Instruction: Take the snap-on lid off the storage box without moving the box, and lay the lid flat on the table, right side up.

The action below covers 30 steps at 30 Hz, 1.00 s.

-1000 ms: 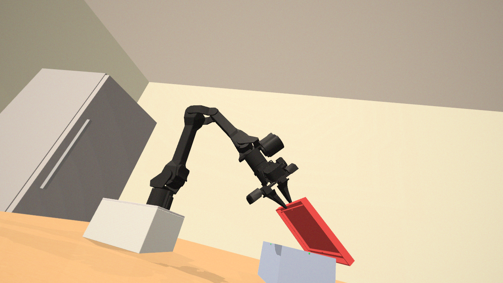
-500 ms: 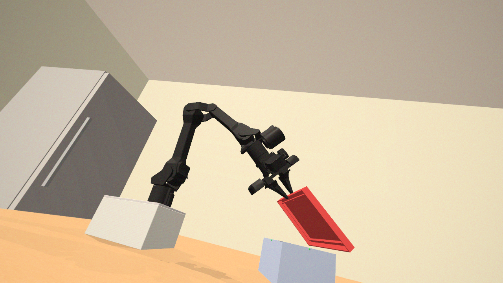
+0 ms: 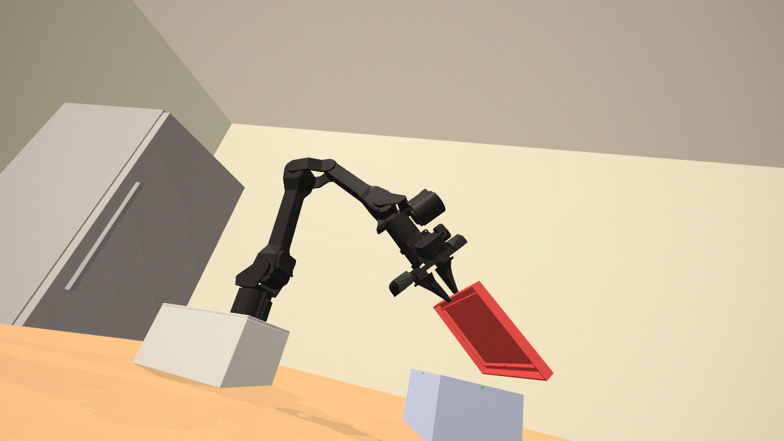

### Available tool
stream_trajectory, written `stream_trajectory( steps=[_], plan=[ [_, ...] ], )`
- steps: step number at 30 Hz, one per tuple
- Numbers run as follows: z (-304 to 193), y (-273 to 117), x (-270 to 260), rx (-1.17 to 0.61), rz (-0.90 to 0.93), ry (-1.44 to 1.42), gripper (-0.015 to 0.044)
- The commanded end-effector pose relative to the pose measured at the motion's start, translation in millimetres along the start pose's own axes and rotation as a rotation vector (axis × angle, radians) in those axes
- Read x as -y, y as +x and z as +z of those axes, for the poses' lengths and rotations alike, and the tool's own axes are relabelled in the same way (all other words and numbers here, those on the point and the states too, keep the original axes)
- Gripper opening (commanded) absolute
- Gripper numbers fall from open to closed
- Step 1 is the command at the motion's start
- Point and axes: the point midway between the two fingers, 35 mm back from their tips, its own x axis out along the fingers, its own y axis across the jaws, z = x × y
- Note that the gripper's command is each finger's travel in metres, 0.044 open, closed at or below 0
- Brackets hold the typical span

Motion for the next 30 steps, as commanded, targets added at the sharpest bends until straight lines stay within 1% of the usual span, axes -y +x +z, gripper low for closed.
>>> stream_trajectory(
  steps=[1,30],
  plan=[
    [-4,0,1,0.004,0.012,-0.001,0.0],
    [-63,-5,8,0.0,0.012,0.003,0.0]
  ],
)
